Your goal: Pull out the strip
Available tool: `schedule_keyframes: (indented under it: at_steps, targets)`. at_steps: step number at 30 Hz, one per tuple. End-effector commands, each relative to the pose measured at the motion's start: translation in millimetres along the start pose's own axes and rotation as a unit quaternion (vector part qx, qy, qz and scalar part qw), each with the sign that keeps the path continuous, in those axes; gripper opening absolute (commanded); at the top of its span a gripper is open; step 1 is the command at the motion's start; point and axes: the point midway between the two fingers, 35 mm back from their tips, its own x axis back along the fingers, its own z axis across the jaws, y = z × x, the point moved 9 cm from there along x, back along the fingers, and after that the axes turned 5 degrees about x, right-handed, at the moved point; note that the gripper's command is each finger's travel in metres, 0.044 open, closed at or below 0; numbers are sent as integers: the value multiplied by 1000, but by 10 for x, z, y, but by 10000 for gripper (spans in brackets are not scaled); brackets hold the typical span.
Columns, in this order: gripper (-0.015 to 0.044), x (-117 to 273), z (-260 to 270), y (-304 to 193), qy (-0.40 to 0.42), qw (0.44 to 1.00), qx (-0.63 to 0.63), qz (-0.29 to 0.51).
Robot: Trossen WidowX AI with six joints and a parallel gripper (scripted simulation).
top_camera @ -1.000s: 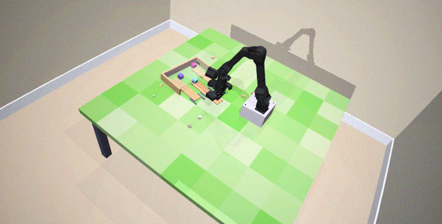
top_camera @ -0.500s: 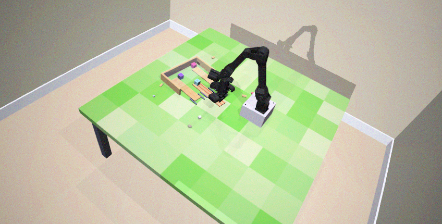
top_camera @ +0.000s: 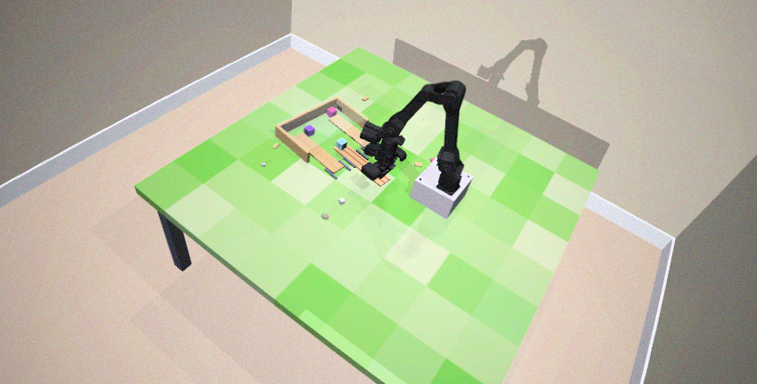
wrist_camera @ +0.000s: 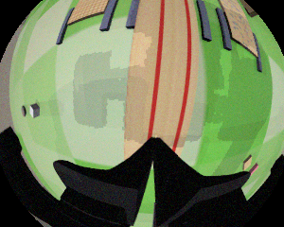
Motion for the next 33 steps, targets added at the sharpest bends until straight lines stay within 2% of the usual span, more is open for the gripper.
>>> schedule_keyframes:
  at_steps: [1, 19, 33]
  targets:
    - [0, -36, -1, -121, -3, 1000, 1, 14]
    - [0, -32, 24, -372, -3, 1000, 1, 15]
    - [0, -31, 24, -380, -3, 1000, 1, 15]
